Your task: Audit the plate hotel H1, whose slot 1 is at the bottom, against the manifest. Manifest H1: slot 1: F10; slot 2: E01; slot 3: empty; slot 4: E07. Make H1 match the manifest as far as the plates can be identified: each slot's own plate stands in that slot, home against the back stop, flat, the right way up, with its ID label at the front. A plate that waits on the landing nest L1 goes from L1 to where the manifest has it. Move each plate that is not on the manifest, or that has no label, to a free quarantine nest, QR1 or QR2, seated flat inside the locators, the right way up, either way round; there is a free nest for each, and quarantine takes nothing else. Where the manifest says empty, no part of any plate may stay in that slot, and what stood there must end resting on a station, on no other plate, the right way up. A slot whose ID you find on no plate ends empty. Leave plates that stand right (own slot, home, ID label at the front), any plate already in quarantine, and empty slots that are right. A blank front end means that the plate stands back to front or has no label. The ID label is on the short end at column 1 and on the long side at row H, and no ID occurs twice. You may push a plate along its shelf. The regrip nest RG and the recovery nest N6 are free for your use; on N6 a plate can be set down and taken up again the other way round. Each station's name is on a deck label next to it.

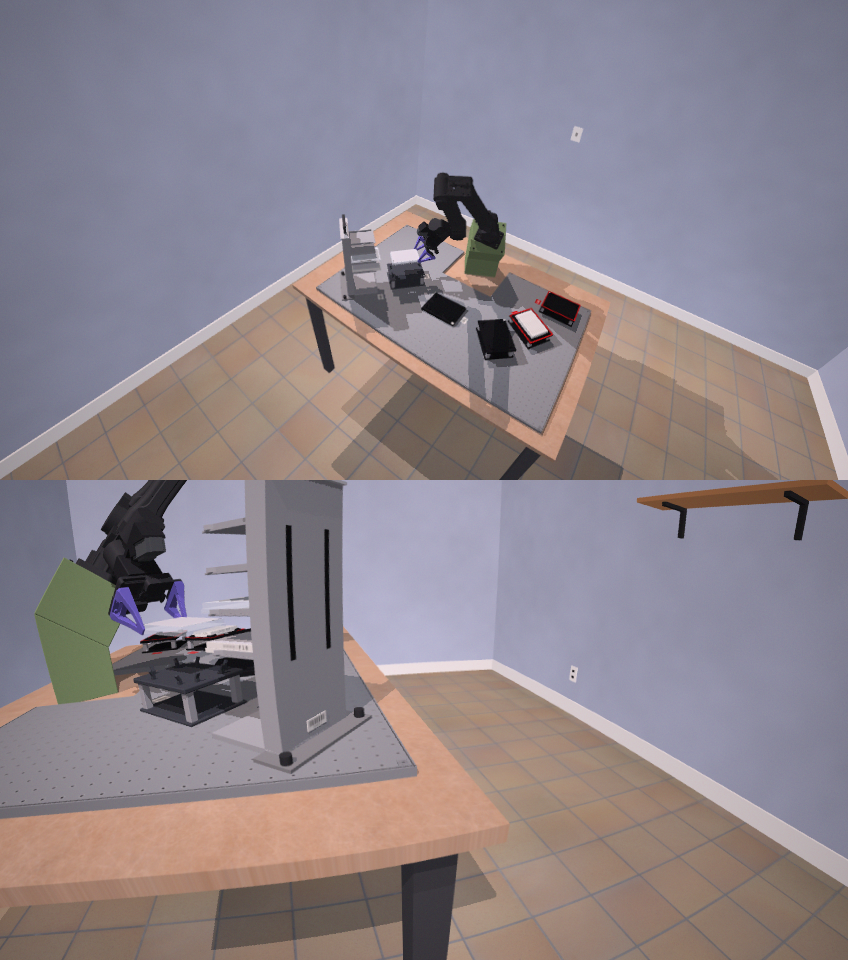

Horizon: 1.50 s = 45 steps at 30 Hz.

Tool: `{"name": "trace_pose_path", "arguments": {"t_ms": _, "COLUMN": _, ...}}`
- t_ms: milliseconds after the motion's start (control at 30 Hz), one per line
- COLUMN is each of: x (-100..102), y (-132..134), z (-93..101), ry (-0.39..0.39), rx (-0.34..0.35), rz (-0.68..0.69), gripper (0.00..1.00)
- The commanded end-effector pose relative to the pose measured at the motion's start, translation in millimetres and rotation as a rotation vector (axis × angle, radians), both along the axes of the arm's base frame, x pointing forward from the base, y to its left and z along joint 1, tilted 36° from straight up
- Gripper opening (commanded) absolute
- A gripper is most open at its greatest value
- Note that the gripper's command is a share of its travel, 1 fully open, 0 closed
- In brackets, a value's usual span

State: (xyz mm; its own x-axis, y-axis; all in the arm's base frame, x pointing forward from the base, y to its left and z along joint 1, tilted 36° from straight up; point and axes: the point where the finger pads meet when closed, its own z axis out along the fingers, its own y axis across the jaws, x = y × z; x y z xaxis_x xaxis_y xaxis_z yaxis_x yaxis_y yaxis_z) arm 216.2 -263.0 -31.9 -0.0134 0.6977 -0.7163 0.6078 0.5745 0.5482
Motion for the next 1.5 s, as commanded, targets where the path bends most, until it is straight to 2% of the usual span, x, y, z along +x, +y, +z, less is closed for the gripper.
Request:
{"name": "trace_pose_path", "arguments": {"t_ms": 0, "x": 5.1, "y": -3.5, "z": 1.5, "ry": -0.012, "rx": -0.016, "rz": 0.002, "gripper": 0.86}}
{"name": "trace_pose_path", "arguments": {"t_ms": 433, "x": 8.0, "y": -2.0, "z": -3.1, "ry": -0.012, "rx": -0.016, "rz": 0.002, "gripper": 0.86}}
{"name": "trace_pose_path", "arguments": {"t_ms": 467, "x": 3.1, "y": -4.6, "z": -3.8, "ry": -0.008, "rx": -0.017, "rz": -0.014, "gripper": 0.86}}
{"name": "trace_pose_path", "arguments": {"t_ms": 567, "x": 9.0, "y": -1.3, "z": -4.8, "ry": -0.012, "rx": -0.015, "rz": 0.002, "gripper": 0.86}}
{"name": "trace_pose_path", "arguments": {"t_ms": 1000, "x": 11.9, "y": -0.1, "z": -9.3, "ry": -0.012, "rx": -0.015, "rz": 0.002, "gripper": 0.86}}
{"name": "trace_pose_path", "arguments": {"t_ms": 1033, "x": 7.6, "y": -3.9, "z": -9.7, "ry": -0.01, "rx": -0.019, "rz": -0.014, "gripper": 0.86}}
{"name": "trace_pose_path", "arguments": {"t_ms": 1467, "x": 15.6, "y": 1.6, "z": -15.1, "ry": -0.012, "rx": -0.015, "rz": 0.002, "gripper": 0.86}}
